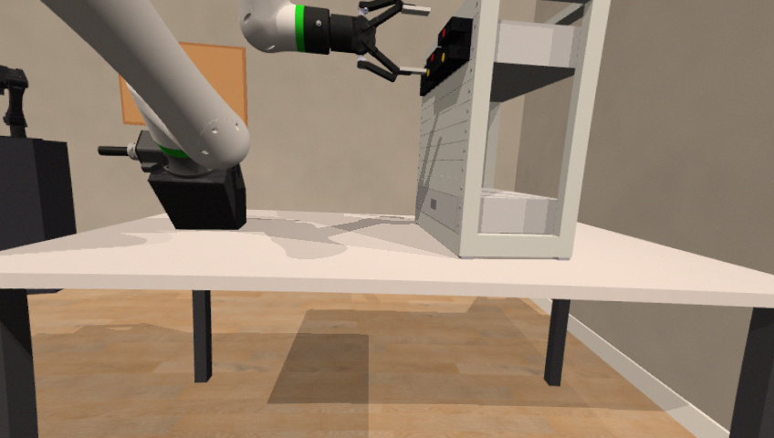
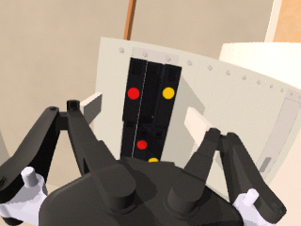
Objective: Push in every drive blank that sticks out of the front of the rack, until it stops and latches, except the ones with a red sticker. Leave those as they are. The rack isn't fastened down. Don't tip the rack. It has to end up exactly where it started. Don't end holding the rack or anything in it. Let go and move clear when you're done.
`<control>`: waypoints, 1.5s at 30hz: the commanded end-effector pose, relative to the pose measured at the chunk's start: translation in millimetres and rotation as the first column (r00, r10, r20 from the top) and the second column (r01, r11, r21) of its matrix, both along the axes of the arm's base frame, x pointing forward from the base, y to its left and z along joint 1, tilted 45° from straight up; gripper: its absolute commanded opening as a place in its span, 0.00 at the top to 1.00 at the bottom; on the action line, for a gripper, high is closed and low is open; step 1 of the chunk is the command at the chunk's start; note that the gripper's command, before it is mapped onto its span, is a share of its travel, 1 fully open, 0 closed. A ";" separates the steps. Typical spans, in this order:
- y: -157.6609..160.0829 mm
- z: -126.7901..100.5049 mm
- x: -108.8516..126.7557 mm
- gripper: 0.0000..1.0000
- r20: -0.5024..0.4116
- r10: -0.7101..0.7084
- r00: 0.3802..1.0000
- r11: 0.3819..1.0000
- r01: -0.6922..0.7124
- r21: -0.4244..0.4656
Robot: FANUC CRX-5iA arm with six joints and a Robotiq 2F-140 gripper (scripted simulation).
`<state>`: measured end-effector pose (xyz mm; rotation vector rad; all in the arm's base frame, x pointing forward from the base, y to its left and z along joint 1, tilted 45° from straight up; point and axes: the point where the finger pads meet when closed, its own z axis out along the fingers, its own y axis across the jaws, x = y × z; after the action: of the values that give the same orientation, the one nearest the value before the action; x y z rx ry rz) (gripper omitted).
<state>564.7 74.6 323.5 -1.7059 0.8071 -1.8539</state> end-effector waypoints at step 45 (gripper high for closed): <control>14.9 -30.9 -6.7 1.00 0.000 0.000 1.000 1.000 0.000 0.000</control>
<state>560.4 83.8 304.5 -1.7087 0.8059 -1.8524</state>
